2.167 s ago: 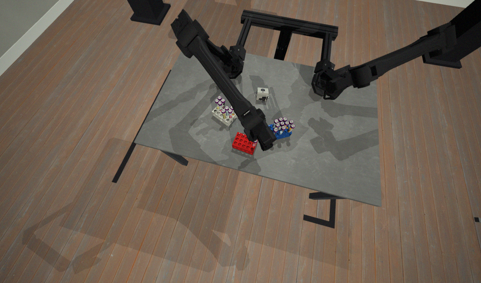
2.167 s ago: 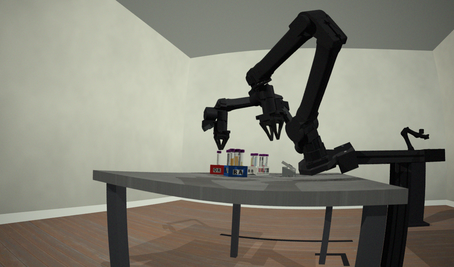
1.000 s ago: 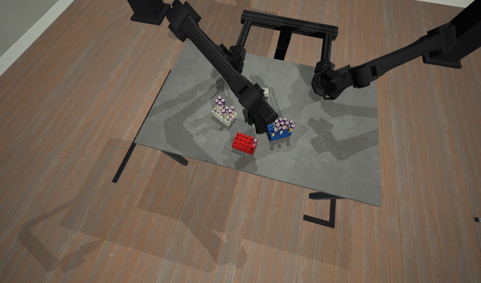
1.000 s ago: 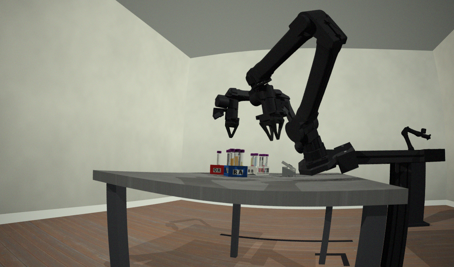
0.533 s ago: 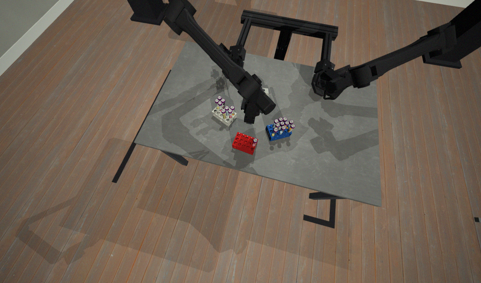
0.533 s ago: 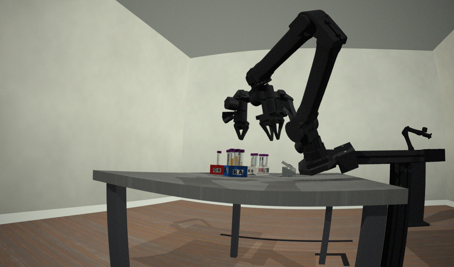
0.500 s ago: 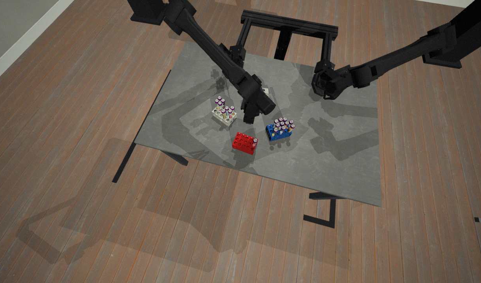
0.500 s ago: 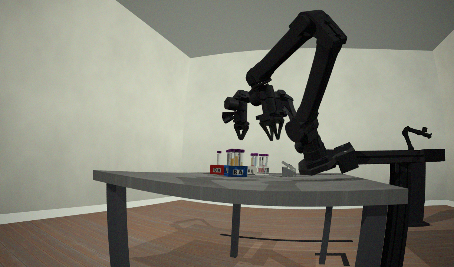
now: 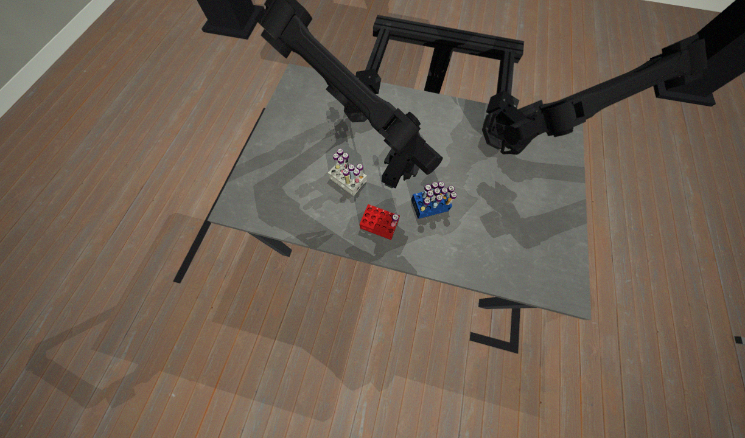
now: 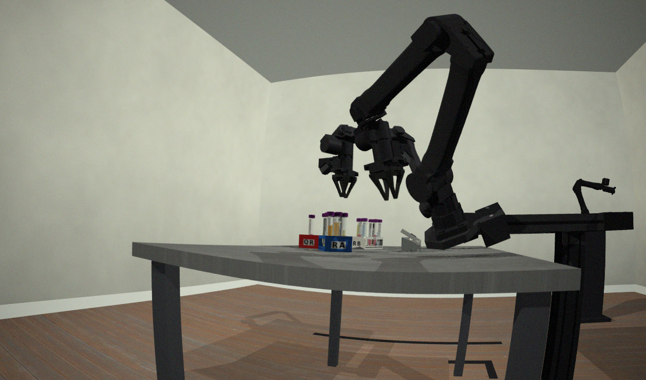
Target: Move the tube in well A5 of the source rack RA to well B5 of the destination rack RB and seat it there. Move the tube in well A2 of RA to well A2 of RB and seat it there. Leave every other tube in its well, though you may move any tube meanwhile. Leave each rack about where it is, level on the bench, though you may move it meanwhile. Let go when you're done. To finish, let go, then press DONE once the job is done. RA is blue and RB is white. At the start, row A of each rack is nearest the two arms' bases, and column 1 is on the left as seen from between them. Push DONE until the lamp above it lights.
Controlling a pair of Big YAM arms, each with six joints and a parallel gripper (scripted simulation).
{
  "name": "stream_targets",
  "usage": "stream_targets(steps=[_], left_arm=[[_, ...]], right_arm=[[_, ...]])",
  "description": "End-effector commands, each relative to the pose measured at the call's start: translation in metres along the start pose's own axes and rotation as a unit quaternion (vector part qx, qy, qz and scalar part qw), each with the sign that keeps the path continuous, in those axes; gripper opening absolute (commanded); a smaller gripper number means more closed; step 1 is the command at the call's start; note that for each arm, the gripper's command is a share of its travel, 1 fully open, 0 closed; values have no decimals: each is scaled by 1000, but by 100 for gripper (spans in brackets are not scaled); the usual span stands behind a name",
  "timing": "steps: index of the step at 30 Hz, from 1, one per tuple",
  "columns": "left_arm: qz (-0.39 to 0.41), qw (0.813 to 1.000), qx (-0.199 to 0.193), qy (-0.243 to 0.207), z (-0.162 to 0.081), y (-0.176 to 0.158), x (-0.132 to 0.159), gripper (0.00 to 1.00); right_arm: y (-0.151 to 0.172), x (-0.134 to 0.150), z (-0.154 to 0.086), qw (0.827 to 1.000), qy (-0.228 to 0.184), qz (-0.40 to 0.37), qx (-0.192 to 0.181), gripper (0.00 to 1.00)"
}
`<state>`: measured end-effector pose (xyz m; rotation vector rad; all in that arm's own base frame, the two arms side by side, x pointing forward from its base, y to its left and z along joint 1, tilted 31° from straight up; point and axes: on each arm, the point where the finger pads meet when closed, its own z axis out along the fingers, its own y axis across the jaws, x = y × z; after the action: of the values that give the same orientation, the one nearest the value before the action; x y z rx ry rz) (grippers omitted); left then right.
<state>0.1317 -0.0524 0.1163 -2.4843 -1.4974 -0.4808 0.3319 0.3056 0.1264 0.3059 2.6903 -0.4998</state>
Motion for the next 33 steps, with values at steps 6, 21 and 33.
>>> stream_targets(steps=[6, 21, 33], left_arm=[[-5, 1000, -12, -4, -10, 8, 1, 30], [-5, 1000, -12, -4, -10, 8, 1, 30], [-5, 1000, -12, -4, -10, 8, 1, 30]], right_arm=[[45, 13, -9, 1000, -4, 21, -8, 30], [96, 38, 1, 999, 2, 35, -2, 30], [153, 91, -8, 1000, -1, 20, -9, 30]])
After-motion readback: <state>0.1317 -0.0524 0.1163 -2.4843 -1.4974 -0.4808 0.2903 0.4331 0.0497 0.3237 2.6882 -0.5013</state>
